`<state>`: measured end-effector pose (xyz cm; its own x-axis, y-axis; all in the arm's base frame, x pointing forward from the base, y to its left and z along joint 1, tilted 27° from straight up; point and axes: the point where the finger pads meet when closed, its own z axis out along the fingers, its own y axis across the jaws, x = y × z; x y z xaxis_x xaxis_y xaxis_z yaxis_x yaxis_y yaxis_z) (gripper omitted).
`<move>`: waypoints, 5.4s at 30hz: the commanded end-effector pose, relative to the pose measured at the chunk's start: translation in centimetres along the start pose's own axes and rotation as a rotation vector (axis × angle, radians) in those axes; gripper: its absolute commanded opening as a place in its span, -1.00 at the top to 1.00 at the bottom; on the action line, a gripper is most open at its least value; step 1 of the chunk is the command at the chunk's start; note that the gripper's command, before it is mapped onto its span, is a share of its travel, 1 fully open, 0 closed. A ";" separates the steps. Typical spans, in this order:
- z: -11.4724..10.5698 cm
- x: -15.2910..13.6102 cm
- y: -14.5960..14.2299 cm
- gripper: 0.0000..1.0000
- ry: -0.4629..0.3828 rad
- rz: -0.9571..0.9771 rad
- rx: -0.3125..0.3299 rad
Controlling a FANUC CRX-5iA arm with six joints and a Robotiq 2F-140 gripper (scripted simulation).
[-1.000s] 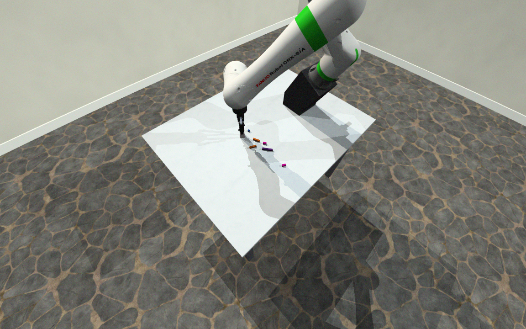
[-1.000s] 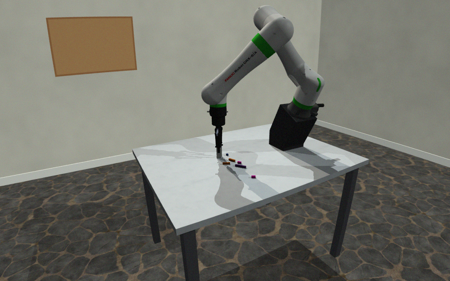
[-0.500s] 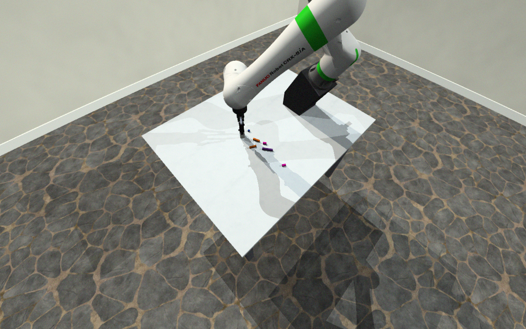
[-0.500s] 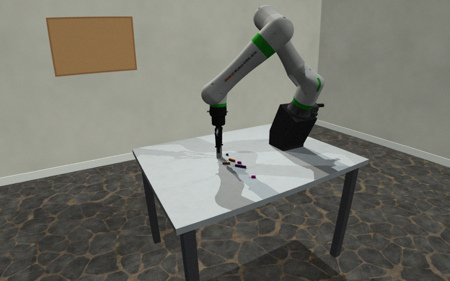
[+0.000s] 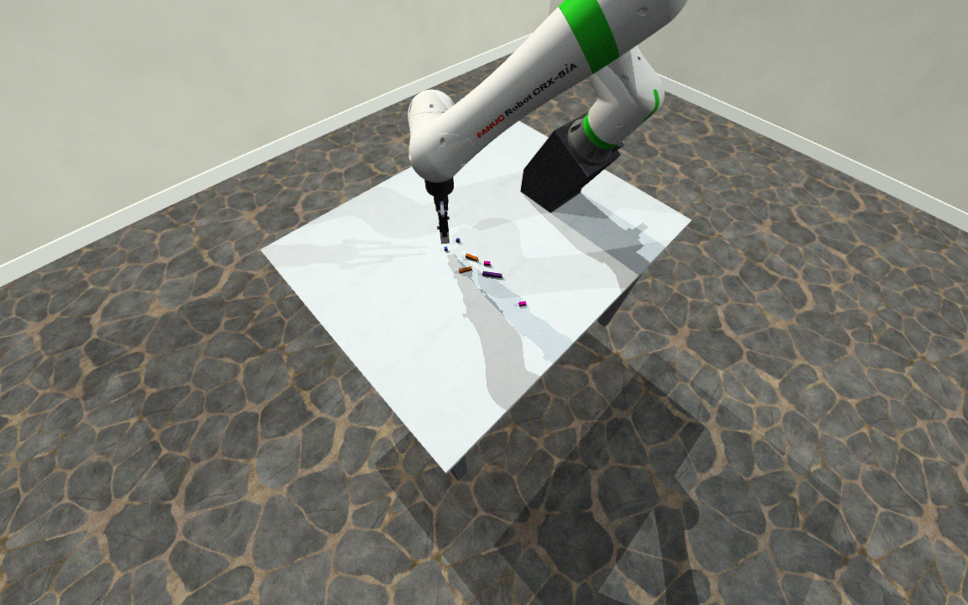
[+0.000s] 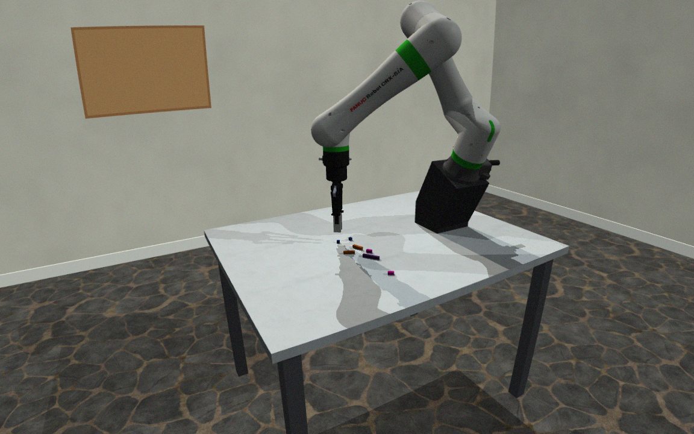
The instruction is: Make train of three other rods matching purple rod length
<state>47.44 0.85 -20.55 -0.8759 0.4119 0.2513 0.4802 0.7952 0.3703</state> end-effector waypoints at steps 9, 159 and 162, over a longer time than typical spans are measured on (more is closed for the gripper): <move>-3.8 0.0 0.0 0.71 0.000 0.000 0.000; 3.2 3.6 -2.4 0.71 0.000 -0.839 0.000; 3.2 3.6 -2.4 0.71 0.000 -0.839 0.000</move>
<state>42.98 1.83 -23.43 -0.9427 -0.3160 -0.1074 -0.3304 0.8378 0.4347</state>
